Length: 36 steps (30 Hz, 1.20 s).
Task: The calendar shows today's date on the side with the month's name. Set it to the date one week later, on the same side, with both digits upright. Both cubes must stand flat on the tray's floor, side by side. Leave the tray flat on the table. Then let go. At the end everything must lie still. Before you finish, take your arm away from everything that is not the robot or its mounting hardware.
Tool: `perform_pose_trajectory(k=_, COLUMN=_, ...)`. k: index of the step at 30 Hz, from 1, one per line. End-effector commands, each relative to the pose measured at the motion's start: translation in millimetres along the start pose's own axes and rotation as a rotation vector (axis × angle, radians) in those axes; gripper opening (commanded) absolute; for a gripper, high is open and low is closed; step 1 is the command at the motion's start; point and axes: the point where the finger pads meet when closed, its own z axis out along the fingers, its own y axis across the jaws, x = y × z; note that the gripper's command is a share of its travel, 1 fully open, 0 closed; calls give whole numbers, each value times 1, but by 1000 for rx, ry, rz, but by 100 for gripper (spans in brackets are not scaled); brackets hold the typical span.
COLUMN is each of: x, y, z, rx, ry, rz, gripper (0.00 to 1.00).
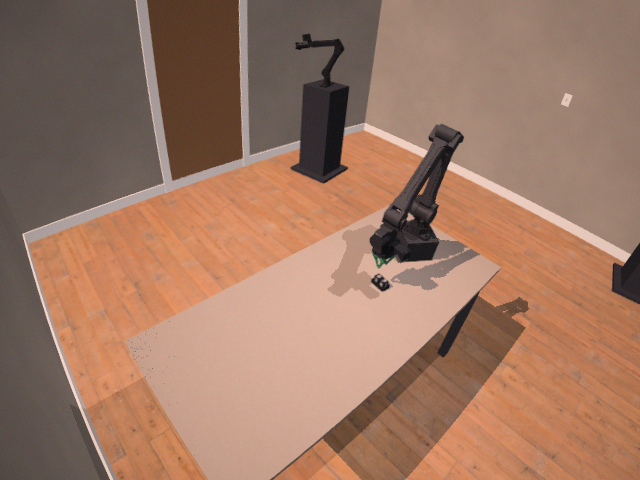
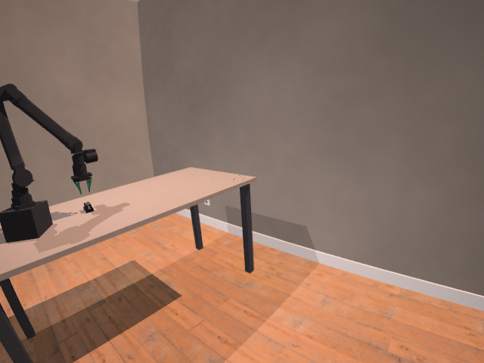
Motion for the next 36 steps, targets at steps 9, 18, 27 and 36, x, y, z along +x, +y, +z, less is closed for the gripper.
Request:
perform_pose_trajectory(k=9, x=-3, y=-3, z=0, rx=10, ry=-7, rz=-14, gripper=44)
perform_pose_trajectory(k=18, x=-3, y=-3, z=0, rx=10, ry=-7, rz=-14, gripper=44)
perform_pose_trajectory(k=27, x=-2, y=-1, z=4, rx=4, ry=-6, rz=-14, gripper=44)
perform_pose_trajectory(k=36, x=-3, y=-1, z=9, rx=3, ry=-6, rz=-16, gripper=44)
